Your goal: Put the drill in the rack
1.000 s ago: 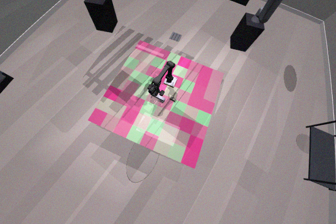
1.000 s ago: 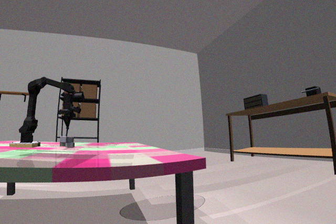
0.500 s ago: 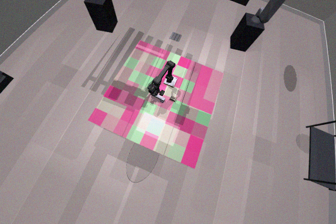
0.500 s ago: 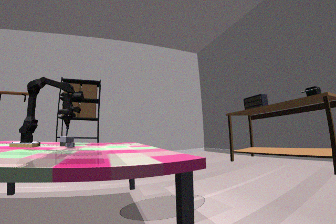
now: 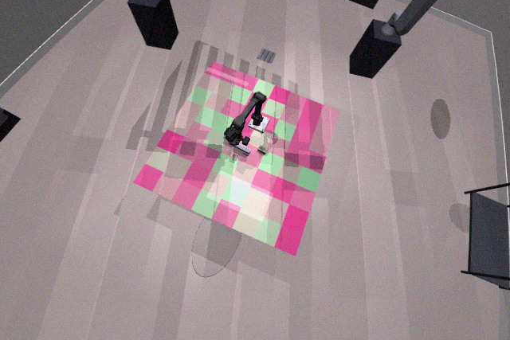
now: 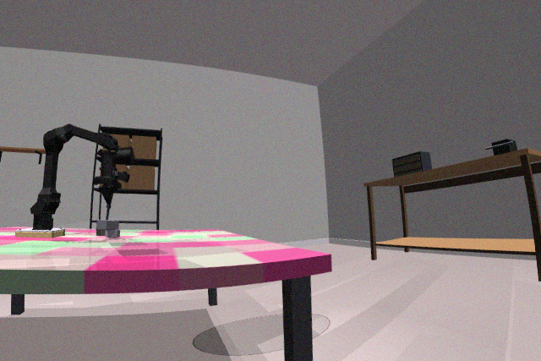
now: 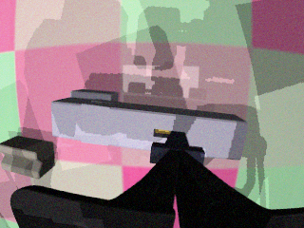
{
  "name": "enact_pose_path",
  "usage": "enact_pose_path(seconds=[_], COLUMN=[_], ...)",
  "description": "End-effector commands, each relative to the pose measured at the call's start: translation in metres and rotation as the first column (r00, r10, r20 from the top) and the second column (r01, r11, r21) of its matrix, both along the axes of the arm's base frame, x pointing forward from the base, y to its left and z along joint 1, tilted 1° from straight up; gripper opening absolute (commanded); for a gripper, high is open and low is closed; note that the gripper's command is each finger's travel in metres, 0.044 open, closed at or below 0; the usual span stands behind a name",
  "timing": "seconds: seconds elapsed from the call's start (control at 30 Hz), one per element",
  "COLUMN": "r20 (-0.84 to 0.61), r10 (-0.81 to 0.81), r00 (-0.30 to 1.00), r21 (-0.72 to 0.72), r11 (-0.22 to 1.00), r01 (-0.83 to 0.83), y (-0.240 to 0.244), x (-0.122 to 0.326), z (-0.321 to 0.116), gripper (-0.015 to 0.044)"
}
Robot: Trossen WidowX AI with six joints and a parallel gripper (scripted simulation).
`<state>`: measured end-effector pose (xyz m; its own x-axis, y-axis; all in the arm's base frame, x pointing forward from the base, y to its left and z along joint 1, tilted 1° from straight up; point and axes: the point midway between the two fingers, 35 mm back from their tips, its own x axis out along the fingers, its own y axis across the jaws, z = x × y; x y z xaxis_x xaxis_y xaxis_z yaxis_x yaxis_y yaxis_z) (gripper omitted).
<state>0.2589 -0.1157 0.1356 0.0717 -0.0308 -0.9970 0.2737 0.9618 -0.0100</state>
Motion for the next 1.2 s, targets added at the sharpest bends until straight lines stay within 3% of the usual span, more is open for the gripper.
enact_pose_path(seconds=[0.0,1.17], r20=[-0.063,-0.063], r10=[-0.003,-0.003], r00=[0.998,0.998], r21=[0.011,0.011], r11=[1.000,1.000], r01=[0.003,0.003], y=[-0.002,-0.004], x=[-0.007,-0.008], z=[-0.022,-0.033], gripper=[0.0000,0.0000])
